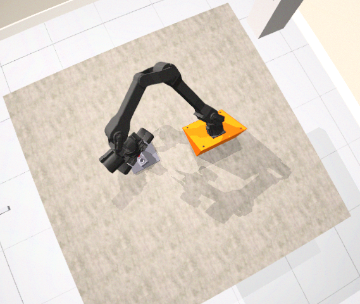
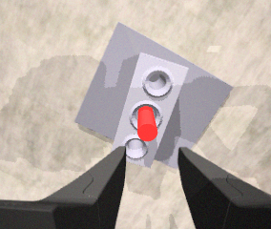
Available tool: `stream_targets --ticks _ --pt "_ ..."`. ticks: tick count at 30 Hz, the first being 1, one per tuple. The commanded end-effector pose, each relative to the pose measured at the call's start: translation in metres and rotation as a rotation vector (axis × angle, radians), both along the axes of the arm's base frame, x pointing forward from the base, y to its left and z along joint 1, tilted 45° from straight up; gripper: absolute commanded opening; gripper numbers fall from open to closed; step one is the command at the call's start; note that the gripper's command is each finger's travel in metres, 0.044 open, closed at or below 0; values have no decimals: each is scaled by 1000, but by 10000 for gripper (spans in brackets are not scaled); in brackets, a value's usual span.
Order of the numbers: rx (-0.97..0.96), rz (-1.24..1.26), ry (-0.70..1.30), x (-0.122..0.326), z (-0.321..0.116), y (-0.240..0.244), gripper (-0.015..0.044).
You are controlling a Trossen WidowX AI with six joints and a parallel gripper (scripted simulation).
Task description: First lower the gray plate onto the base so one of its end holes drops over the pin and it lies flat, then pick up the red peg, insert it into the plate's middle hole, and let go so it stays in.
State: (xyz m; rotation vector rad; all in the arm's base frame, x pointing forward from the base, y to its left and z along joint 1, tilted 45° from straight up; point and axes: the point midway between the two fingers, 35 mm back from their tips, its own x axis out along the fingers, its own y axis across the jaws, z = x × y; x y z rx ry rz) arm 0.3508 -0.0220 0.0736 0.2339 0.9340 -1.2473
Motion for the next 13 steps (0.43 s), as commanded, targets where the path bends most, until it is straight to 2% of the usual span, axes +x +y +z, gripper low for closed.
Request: stream_targets --ticks 1,13 --pt "3 -5 -5 0 2 2 150" --pt "4 -5 -5 -2 8 8 150"
